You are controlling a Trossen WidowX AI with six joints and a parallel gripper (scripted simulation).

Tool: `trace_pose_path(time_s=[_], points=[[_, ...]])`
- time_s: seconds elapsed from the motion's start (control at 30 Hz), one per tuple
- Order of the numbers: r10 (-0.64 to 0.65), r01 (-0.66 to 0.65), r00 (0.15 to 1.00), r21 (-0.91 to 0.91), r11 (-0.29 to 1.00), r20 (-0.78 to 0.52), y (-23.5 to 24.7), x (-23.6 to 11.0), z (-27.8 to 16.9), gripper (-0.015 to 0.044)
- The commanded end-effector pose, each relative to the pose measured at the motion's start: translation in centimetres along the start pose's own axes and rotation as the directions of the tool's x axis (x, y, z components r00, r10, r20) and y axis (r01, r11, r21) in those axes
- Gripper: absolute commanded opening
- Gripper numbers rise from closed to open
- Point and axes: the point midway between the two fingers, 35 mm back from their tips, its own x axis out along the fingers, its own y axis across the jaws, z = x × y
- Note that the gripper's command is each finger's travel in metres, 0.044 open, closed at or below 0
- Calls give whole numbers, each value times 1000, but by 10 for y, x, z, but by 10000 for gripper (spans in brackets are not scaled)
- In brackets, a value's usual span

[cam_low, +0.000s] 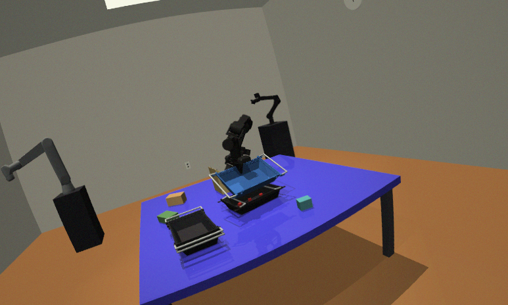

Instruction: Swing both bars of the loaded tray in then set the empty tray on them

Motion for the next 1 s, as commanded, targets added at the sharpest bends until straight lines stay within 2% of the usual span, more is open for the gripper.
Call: trace_pose_path(time_s=[0.0,0.5,0.97], points=[[-20,20,1000,4,1000,2,-2,3,0,0],[-20,20,1000,4,1000,3,-1,27,-1,0],[-20,20,1000,4,1000,3,7,35,-1,0]])
